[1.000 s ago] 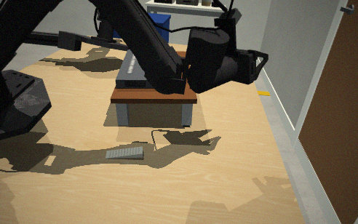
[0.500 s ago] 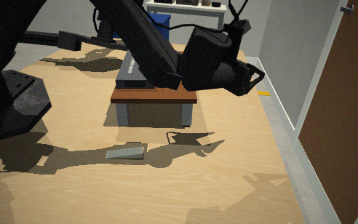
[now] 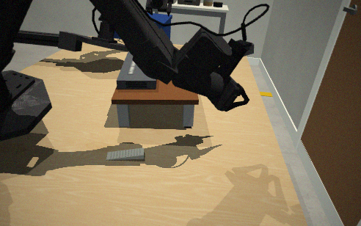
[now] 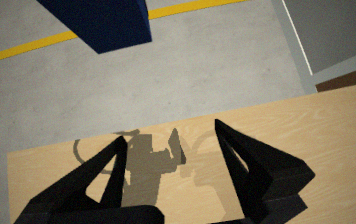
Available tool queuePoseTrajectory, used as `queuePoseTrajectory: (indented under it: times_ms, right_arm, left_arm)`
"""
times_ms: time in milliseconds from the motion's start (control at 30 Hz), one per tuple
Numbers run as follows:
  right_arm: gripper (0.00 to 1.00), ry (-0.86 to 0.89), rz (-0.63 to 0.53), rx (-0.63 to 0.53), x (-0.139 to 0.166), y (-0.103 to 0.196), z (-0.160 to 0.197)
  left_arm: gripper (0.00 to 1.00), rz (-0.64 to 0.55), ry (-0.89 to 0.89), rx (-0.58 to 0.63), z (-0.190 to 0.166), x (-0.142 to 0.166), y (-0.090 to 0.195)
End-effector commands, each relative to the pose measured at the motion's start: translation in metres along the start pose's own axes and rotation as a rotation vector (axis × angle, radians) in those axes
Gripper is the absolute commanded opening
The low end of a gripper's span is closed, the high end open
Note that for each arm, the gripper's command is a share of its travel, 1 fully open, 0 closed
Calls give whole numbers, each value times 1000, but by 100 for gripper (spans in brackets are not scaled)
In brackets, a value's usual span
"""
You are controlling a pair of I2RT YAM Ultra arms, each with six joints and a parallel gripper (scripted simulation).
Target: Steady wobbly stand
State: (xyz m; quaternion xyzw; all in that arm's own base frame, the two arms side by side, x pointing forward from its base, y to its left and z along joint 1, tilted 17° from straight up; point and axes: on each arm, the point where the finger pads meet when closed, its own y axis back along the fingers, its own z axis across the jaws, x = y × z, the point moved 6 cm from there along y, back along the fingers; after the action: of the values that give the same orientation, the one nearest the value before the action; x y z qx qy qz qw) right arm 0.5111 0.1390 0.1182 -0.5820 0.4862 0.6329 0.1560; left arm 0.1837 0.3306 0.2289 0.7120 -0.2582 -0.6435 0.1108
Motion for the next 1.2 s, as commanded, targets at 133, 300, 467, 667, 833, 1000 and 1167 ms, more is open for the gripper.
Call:
queuePoseTrajectory:
  times_ms: [133, 300, 467, 667, 833, 1000, 1167]
  right_arm:
    - [43, -92, 222, 35, 26, 15, 10]
    - [43, -132, 358, 69, 47, 30, 13]
    - [43, -166, 497, 109, 67, 48, 17]
    - [43, -190, 641, 151, 88, 70, 22]
    - [43, -197, 749, 180, 101, 89, 26]
    - [43, -201, 889, 226, 116, 116, 30]
    - [43, -192, 1029, 272, 128, 146, 35]
  left_arm:
    - [100, -95, -83, 204, -57, -25, 36]
    - [100, -139, -151, 372, -101, -28, 73]
    - [100, -171, -223, 534, -138, -23, 111]
    - [100, -212, -288, 702, -169, -19, 156]
    - [100, -234, -335, 826, -188, -13, 192]
    - [100, -299, -380, 1010, -206, -11, 246]
    - [100, -345, -427, 1181, -214, -4, 298]
